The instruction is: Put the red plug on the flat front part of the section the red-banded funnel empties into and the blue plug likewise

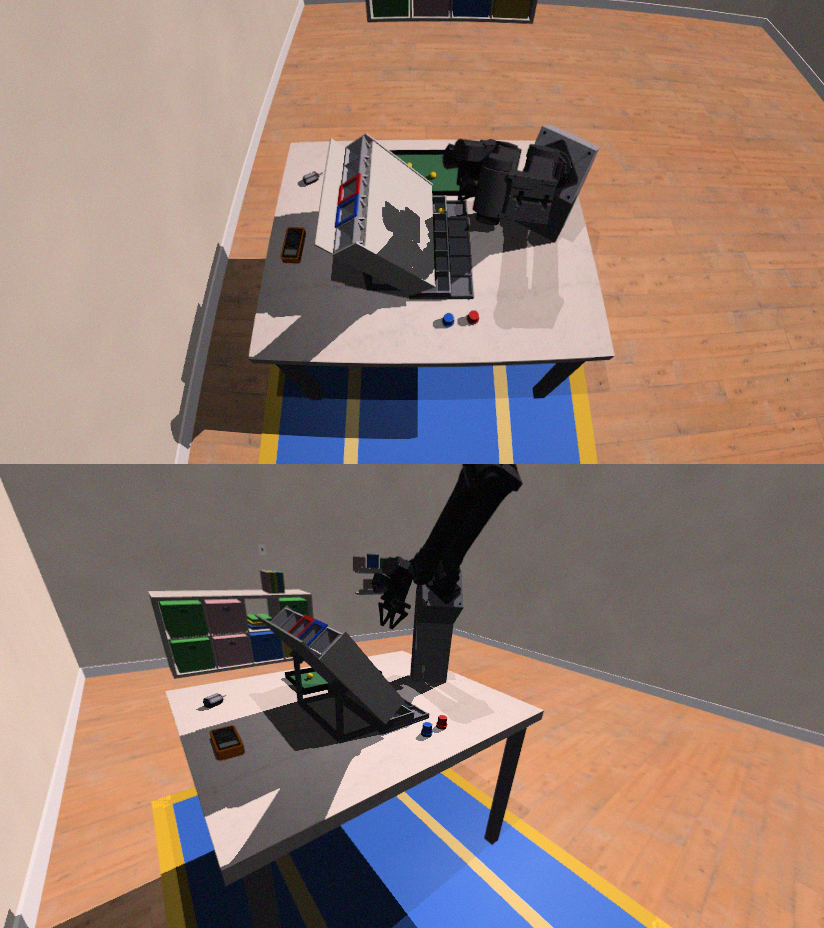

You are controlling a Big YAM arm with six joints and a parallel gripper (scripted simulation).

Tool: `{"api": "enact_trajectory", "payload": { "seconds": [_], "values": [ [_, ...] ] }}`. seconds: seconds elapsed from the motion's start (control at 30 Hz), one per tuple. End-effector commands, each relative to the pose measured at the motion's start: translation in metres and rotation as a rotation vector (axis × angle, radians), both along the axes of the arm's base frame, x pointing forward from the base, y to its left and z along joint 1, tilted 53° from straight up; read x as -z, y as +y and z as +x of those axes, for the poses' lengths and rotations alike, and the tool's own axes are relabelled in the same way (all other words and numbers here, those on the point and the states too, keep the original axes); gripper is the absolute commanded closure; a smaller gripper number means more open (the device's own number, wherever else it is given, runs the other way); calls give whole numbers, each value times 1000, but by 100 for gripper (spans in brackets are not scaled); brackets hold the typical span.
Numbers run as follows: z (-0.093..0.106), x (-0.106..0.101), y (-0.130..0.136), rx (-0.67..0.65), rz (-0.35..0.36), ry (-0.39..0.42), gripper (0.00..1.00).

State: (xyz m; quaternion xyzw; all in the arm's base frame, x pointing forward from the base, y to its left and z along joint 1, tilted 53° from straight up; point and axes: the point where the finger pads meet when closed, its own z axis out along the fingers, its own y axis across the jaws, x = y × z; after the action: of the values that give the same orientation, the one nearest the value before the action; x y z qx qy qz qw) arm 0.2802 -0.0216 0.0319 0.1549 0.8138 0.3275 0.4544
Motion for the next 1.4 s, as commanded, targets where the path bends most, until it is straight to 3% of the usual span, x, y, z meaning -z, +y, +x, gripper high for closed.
{"api": "enact_trajectory", "payload": {
  "seconds": [0.0, 0.43, 0.73, 0.9, 1.37],
  "values": [
    [1, -2, 4, -11, -8, -11, 44],
    [3, -5, 3, -8, -12, -21, 44],
    [15, -16, 3, -8, -2, -9, 44],
    [9, -8, 6, -8, 12, 18, 44],
    [11, -13, 5, -9, -2, -5, 44]
  ]
}}
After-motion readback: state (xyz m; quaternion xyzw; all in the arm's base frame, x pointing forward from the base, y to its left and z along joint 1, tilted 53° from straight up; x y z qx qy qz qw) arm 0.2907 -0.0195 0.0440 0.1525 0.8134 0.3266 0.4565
